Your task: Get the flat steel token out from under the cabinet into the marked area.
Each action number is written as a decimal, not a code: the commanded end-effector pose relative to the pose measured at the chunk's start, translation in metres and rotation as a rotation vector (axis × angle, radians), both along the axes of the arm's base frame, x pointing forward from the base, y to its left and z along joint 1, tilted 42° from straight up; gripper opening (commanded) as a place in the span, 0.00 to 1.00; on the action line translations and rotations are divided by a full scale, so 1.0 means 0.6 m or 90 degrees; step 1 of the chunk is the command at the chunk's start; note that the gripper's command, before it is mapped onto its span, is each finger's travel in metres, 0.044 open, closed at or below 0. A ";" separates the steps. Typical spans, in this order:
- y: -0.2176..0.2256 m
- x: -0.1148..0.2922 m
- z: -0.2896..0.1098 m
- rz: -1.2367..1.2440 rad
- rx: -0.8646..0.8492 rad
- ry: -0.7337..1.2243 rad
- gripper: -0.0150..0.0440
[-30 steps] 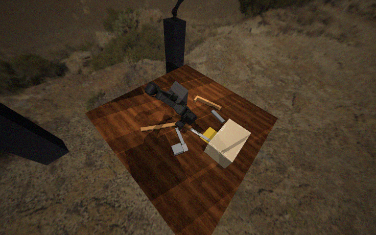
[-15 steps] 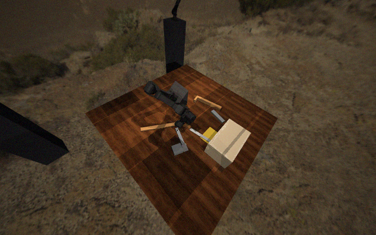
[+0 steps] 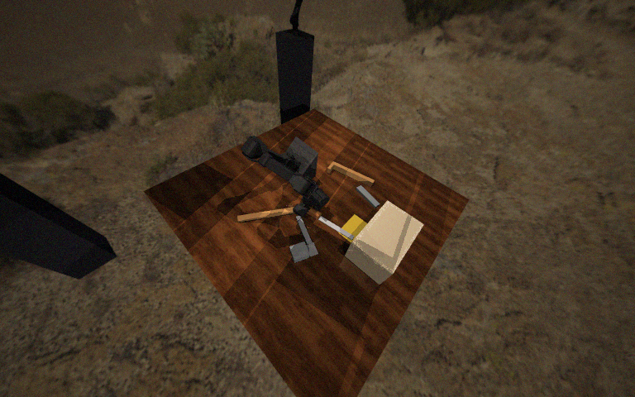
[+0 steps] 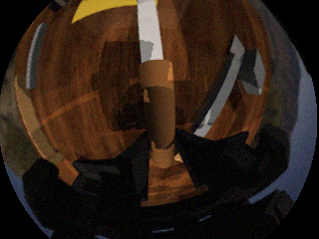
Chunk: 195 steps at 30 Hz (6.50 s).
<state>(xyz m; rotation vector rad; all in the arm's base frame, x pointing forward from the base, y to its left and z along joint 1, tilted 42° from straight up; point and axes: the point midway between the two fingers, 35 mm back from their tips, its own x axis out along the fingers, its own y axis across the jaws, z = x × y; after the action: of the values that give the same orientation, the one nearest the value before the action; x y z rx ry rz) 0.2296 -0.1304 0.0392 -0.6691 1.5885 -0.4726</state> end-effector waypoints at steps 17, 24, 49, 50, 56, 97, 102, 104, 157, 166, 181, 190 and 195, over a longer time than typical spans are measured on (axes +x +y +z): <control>-0.001 0.001 -0.001 0.000 -0.002 -0.002 0.71; -0.003 -0.004 -0.003 0.000 -0.002 -0.001 0.71; -0.003 0.002 -0.001 0.001 -0.001 -0.006 0.25; -0.003 0.003 -0.001 0.001 -0.001 -0.006 0.25; -0.002 0.014 -0.003 -0.001 -0.002 -0.006 0.25; 0.004 0.094 -0.010 -0.004 -0.002 -0.008 0.25; 0.005 0.103 -0.011 -0.004 -0.002 -0.008 0.25; 0.005 0.107 -0.011 -0.004 -0.002 -0.008 0.25; 0.012 0.200 -0.019 -0.005 -0.001 -0.010 0.25; 0.013 0.215 -0.021 -0.005 -0.001 -0.011 0.25; 0.015 0.239 -0.023 -0.005 -0.001 -0.011 0.25; 0.016 0.252 -0.024 -0.005 -0.001 -0.011 0.25; 0.016 0.260 -0.024 -0.005 -0.001 -0.012 0.25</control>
<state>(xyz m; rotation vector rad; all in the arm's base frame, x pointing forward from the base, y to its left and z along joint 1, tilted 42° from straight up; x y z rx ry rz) 0.3800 -0.1208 0.0245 -0.6614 1.5784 -0.4803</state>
